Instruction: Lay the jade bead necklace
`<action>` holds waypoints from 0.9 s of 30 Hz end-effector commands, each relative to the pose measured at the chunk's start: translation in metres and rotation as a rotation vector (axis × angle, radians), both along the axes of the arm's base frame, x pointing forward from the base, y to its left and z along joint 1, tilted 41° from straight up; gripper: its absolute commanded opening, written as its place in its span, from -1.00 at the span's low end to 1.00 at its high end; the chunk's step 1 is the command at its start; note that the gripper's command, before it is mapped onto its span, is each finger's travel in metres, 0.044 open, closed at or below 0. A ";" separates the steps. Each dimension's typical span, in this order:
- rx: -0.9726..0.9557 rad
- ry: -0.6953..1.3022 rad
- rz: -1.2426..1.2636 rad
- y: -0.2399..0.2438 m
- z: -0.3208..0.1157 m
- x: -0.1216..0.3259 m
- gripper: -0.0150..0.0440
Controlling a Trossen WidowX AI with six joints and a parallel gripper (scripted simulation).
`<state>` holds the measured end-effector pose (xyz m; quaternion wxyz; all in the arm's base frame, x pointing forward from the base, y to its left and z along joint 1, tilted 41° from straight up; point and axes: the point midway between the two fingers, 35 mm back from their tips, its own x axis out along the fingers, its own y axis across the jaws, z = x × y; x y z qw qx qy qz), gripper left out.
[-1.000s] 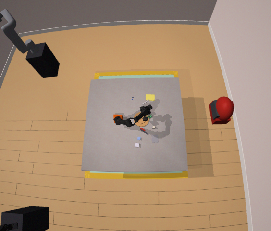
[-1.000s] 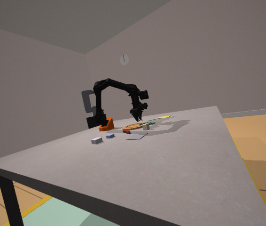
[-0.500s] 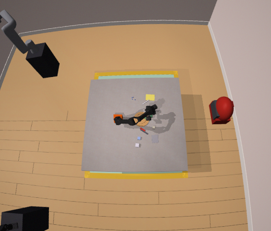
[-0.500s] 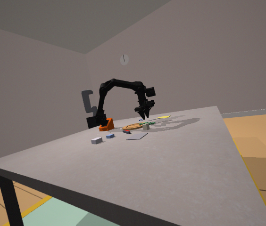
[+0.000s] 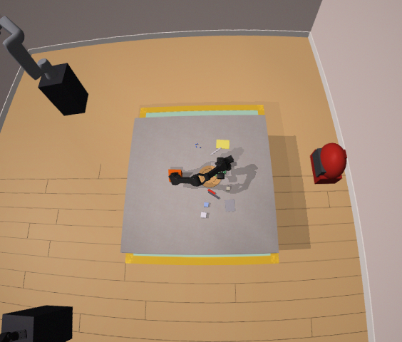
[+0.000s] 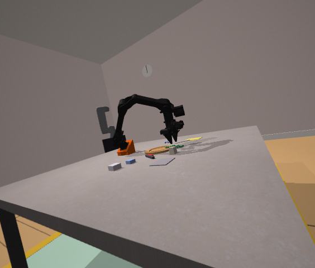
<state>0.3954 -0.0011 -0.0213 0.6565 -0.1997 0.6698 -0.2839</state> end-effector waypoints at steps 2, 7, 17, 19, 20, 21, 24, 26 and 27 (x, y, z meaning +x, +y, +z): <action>-0.006 0.009 0.006 -0.005 -0.007 -0.002 0.56; -0.007 0.008 0.005 -0.011 -0.012 -0.003 0.56; -0.004 0.001 -0.003 -0.013 -0.013 -0.002 0.20; -0.004 0.001 -0.003 -0.013 -0.013 -0.002 0.03; -0.004 0.001 -0.003 -0.013 -0.013 -0.002 -0.06; -0.004 0.001 -0.003 -0.013 -0.013 -0.002 -0.15; -0.004 0.001 -0.003 -0.013 -0.013 -0.002 -0.29; -0.004 0.001 -0.003 -0.013 -0.013 -0.002 -0.33; -0.004 0.001 -0.003 -0.013 -0.013 -0.002 -0.35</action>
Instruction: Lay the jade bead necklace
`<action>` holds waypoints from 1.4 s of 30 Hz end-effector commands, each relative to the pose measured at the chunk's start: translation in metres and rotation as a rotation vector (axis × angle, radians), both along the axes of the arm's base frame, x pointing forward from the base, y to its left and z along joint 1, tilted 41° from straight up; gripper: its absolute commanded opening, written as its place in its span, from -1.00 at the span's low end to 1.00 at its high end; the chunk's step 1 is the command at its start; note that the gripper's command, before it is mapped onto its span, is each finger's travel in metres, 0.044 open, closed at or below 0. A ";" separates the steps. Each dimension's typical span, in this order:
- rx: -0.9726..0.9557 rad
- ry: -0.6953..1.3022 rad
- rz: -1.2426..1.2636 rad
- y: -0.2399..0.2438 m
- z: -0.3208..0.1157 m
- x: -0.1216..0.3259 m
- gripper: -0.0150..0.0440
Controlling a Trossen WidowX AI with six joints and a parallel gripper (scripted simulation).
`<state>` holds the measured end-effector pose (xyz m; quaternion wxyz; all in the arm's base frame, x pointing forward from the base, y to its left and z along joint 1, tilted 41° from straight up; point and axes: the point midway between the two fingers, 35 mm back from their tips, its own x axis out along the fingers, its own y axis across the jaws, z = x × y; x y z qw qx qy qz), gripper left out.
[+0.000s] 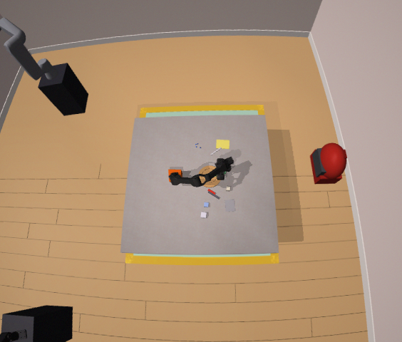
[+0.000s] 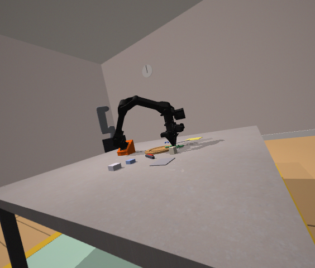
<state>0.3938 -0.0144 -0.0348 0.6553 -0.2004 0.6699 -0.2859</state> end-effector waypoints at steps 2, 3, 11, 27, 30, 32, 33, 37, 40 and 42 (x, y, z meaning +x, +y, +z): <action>0.000 0.000 -0.001 0.000 0.000 0.000 -0.40; 0.000 0.000 -0.001 0.000 0.000 0.000 -0.42; 0.000 0.000 -0.001 0.000 0.000 0.000 -0.49; 0.000 0.000 -0.001 0.000 0.000 0.000 -0.49; 0.000 0.000 -0.001 0.000 0.000 0.000 -0.49; 0.000 0.000 -0.001 0.000 0.000 0.000 -0.49; 0.000 0.000 -0.001 0.000 0.000 0.000 -0.49; 0.000 0.000 0.000 0.000 0.001 0.000 -0.49; -0.001 0.002 0.002 0.005 0.006 0.000 -0.49; -0.001 0.004 0.004 0.010 0.010 0.000 -0.49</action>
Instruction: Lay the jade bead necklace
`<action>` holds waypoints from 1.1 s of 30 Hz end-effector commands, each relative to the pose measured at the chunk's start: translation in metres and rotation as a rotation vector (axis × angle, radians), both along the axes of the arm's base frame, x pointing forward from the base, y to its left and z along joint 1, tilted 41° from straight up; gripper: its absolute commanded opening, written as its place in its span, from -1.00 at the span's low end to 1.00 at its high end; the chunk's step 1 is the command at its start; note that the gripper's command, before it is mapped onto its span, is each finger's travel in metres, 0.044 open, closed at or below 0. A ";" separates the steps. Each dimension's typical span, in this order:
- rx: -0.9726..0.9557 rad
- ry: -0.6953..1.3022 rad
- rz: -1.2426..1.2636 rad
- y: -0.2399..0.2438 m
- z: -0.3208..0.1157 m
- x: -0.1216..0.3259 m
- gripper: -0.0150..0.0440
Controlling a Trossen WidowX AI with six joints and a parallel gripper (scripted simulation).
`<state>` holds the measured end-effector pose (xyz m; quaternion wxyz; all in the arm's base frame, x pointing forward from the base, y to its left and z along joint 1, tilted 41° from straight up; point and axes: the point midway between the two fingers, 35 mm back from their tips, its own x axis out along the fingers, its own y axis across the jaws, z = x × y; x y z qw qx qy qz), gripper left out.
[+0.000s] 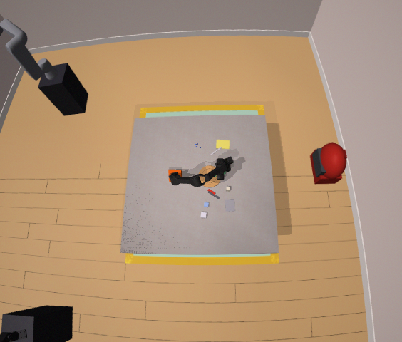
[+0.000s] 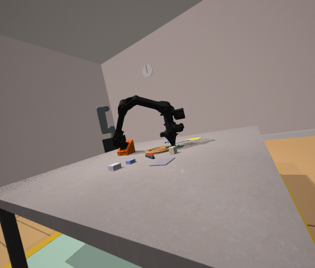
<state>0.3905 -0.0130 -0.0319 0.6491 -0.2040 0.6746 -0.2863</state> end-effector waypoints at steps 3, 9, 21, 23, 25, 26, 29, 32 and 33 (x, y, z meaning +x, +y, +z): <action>0.002 -0.010 0.008 0.014 0.014 0.003 -0.49; 0.002 -0.009 0.008 0.016 0.015 0.003 -0.49; 0.002 -0.007 0.009 0.016 0.019 -0.031 -0.49; 0.002 -0.007 0.009 0.016 0.019 -0.038 -0.49; 0.002 -0.006 0.009 0.016 0.019 -0.044 -0.49; 0.002 -0.006 0.009 0.015 0.020 -0.047 -0.49; 0.002 -0.005 0.009 0.015 0.020 -0.055 -0.49; 0.002 -0.005 0.009 0.015 0.020 -0.056 -0.49; 0.002 -0.005 0.009 0.014 0.019 -0.056 -0.49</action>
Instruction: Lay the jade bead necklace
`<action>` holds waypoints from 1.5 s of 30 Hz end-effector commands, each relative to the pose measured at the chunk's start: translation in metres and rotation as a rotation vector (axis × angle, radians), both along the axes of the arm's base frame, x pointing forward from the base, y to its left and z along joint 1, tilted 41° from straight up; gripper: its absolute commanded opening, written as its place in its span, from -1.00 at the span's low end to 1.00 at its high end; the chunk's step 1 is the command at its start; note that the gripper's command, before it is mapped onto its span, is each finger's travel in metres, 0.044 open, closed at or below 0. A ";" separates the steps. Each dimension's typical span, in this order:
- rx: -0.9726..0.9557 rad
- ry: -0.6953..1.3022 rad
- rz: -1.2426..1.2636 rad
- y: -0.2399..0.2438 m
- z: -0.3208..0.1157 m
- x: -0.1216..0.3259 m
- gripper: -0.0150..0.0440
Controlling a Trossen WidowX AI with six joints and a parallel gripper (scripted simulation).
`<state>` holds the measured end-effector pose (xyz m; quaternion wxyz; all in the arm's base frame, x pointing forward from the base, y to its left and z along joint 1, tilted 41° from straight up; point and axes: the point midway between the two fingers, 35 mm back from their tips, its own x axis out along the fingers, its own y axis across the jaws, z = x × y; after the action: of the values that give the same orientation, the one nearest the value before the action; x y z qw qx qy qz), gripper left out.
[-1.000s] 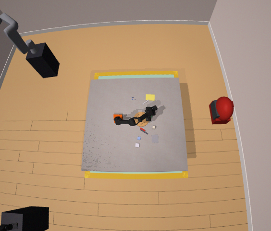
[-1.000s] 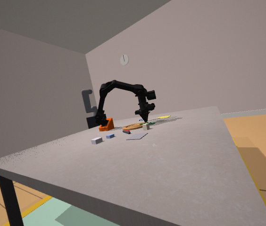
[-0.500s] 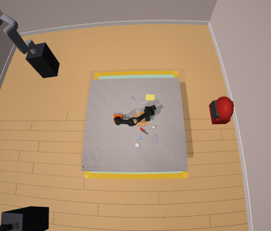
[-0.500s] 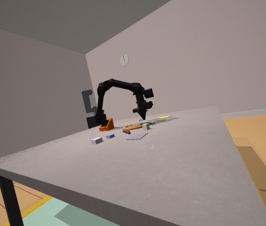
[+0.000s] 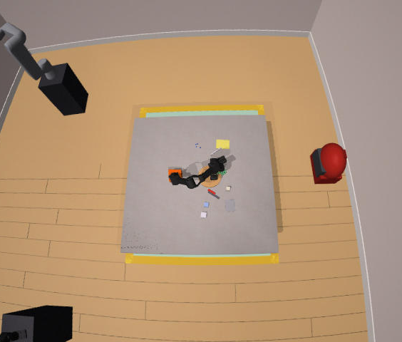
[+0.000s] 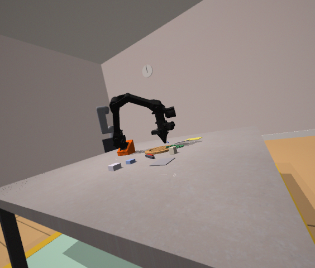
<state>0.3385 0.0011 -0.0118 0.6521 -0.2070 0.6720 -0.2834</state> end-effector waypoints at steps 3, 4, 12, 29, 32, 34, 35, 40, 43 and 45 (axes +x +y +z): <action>0.002 -0.001 -0.002 -0.003 -0.004 -0.004 -0.49; 0.002 -0.001 -0.002 -0.004 -0.006 -0.004 -0.49; 0.002 -0.001 -0.002 -0.012 -0.015 -0.005 -0.49; 0.006 -0.008 -0.009 -0.012 -0.014 -0.003 0.67; 0.005 -0.005 -0.006 -0.007 -0.009 -0.003 0.93; 0.003 -0.003 -0.004 -0.002 -0.004 -0.003 1.00; 0.003 -0.002 -0.003 -0.001 -0.002 -0.003 1.00; -0.001 0.007 -0.003 -0.003 -0.003 -0.007 1.00; 0.002 -0.001 -0.002 0.000 0.000 -0.007 1.00; 0.002 -0.001 -0.002 0.000 0.000 -0.007 1.00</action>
<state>0.3308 -0.0012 -0.0140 0.6488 -0.2086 0.6745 -0.2838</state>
